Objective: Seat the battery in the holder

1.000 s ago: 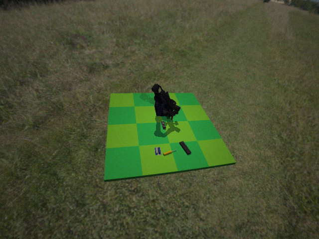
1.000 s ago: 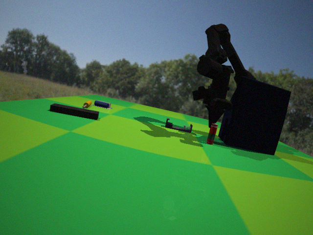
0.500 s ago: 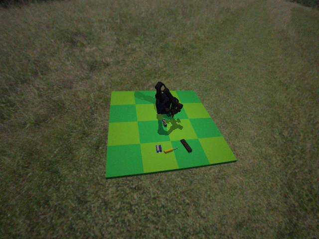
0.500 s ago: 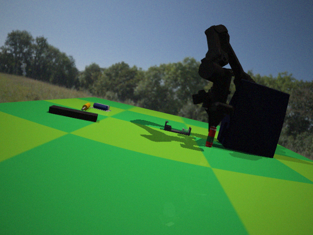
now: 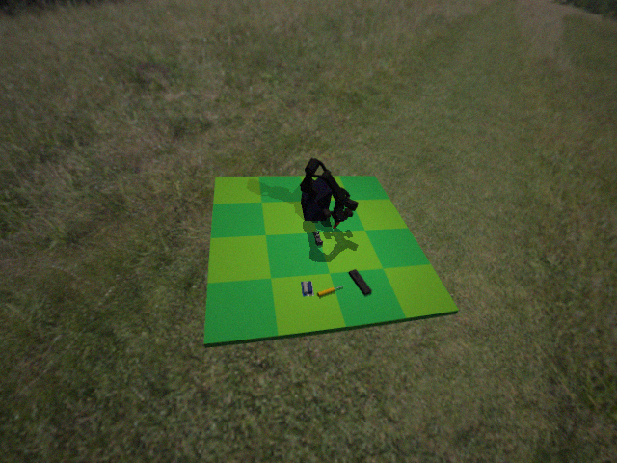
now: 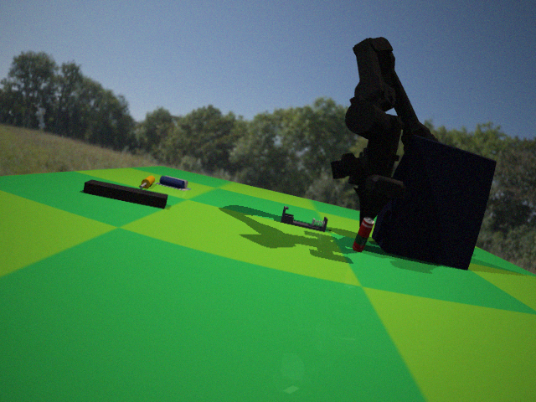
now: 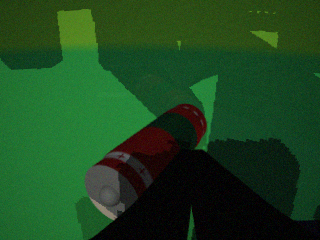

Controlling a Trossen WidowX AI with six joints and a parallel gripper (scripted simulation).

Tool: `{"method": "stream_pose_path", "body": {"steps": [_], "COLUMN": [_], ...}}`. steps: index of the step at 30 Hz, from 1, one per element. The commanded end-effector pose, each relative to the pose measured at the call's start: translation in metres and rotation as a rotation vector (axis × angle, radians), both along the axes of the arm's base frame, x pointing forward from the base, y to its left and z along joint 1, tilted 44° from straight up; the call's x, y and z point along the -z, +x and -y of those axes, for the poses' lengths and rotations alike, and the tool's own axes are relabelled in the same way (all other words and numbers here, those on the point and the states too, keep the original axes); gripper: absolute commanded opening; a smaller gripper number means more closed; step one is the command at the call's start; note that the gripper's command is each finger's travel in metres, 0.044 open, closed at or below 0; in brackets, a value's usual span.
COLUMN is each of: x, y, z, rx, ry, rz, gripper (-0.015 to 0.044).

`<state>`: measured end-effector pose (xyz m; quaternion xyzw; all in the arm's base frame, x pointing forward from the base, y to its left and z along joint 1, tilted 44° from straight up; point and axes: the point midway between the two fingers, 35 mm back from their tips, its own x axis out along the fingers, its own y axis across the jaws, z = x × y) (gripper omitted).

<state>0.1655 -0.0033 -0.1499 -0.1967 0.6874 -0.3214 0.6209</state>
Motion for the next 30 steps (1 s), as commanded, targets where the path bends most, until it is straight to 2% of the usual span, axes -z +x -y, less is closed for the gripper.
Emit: {"method": "stream_pose_path", "body": {"steps": [1,10,12,20,30], "x": [0.006,0.016,0.008,-0.041,-0.04], "y": [0.002,0.002,0.003,0.014,0.013], "z": [-0.006,-0.016,-0.016,-0.07,-0.067], "rx": [0.007,0.008,0.001,0.007,0.0], "ry": [0.004,0.003,0.001,0.007,0.0], "rz": [0.004,0.004,0.001,0.003,-0.004], "gripper": [0.0,0.0,0.0,0.0,0.0]}}
